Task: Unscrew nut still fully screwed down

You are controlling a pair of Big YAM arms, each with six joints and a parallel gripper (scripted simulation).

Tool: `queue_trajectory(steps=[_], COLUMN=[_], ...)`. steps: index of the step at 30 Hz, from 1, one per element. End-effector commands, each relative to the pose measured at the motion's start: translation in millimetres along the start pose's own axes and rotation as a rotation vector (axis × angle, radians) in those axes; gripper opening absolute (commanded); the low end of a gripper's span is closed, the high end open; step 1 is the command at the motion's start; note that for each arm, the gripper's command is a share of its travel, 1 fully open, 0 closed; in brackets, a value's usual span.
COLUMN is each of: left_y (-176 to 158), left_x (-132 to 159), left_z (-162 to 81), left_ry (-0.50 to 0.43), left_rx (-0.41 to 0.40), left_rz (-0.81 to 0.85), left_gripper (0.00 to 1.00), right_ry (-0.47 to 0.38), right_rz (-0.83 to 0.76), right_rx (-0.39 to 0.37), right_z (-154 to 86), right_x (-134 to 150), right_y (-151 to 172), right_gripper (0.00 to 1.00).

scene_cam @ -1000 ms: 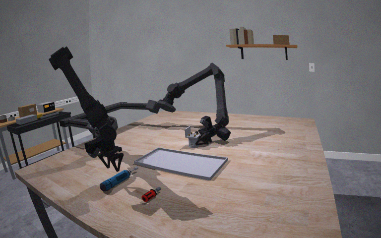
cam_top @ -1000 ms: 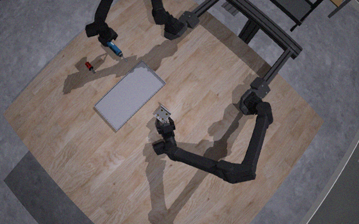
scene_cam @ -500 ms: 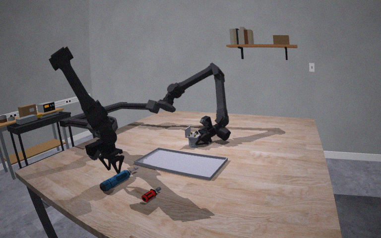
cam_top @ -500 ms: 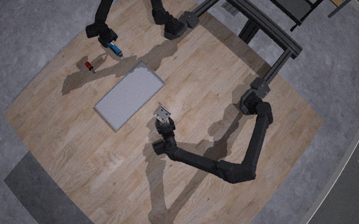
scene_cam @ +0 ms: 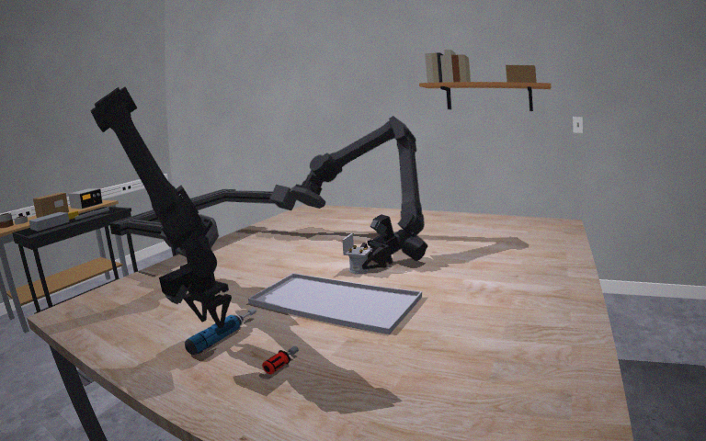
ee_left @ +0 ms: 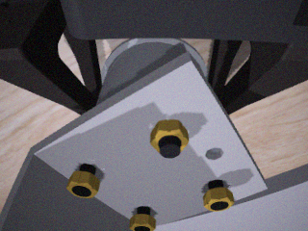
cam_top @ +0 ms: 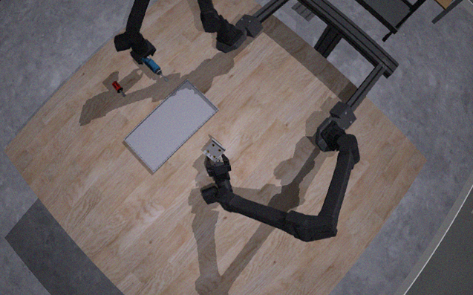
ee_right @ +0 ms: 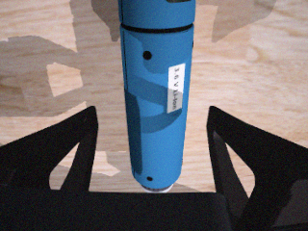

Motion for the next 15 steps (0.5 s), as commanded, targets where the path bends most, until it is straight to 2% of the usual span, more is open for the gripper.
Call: queue_trajectory(steps=[1,7,8,10,11,15], left_y=[3.4,3.4,3.4,3.4,3.4,3.4], left_x=[-15.0,-15.0,-15.0,-15.0,-15.0,-15.0], left_z=[8.5,8.5,8.5,8.5,8.5,8.5], left_ry=[0.008,0.008,0.008,0.008,0.008,0.008], left_rx=[0.014,0.014,0.014,0.014,0.014,0.014], left_rz=[0.032,0.032,0.032,0.032,0.032,0.032], left_gripper=[0.59,0.59,0.59,0.59,0.59,0.59], right_ry=[0.002,-0.002,-0.009,-0.009,0.001,0.002], right_rz=[-0.012,-0.010,-0.003,-0.003,-0.011,-0.012], right_rx=[0.011,0.008,-0.011,-0.011,0.010,0.012], right_z=[13.6,19.4,10.5,10.5,21.6,28.7], right_x=[-0.1,-2.1,-4.6,-4.6,-1.0,0.0], right_y=[-2.8,-1.2,4.6,4.6,-2.1,-3.3], right_gripper=[0.65,0.65,0.65,0.65,0.65,0.65])
Point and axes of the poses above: on each arm, the point where the finger pads meet when closed, its own z axis out along the fingers, its own y axis across the jaws, x = y × z, the point moved 10 cm from there along -z, back along the fingers, and after that the axes turned 2 degrees about -z, right-handed, at the moved point
